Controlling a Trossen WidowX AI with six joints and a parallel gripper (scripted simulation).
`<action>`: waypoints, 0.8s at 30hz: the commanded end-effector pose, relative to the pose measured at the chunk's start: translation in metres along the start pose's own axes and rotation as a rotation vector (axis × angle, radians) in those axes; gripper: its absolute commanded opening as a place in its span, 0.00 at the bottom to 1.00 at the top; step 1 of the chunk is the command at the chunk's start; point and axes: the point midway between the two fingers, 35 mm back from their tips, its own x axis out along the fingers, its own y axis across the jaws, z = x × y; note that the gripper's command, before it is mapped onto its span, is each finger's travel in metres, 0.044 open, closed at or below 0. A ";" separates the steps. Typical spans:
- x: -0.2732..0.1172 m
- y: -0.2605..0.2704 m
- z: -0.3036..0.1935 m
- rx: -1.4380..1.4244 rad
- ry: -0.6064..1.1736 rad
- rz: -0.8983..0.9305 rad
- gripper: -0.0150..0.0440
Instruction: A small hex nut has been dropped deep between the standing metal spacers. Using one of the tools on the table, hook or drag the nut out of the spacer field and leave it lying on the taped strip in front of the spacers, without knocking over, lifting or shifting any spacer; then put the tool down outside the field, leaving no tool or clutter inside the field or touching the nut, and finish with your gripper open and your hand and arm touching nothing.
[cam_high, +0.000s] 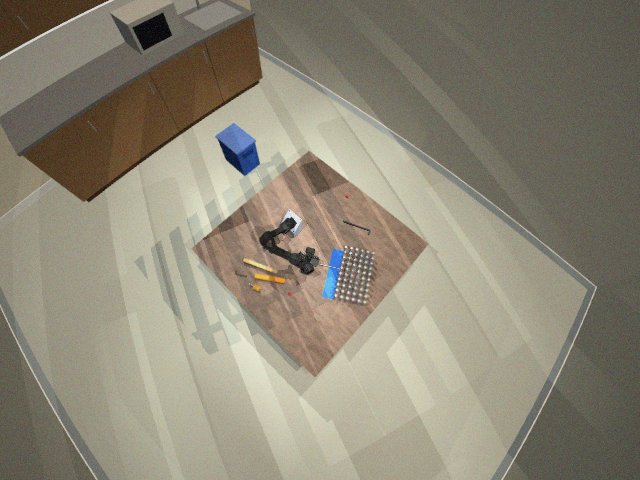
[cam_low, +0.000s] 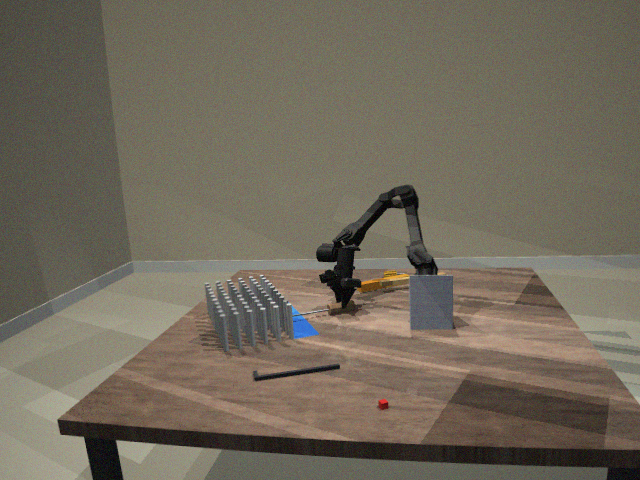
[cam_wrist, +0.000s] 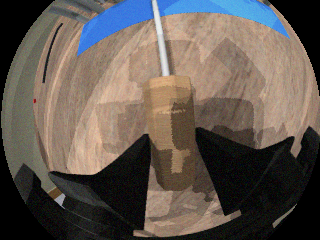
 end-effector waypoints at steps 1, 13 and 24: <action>-0.002 0.001 -0.005 -0.002 0.003 0.001 0.25; -0.004 0.001 -0.013 -0.002 0.004 0.001 0.25; -0.008 0.002 -0.011 -0.001 0.004 0.001 0.25</action>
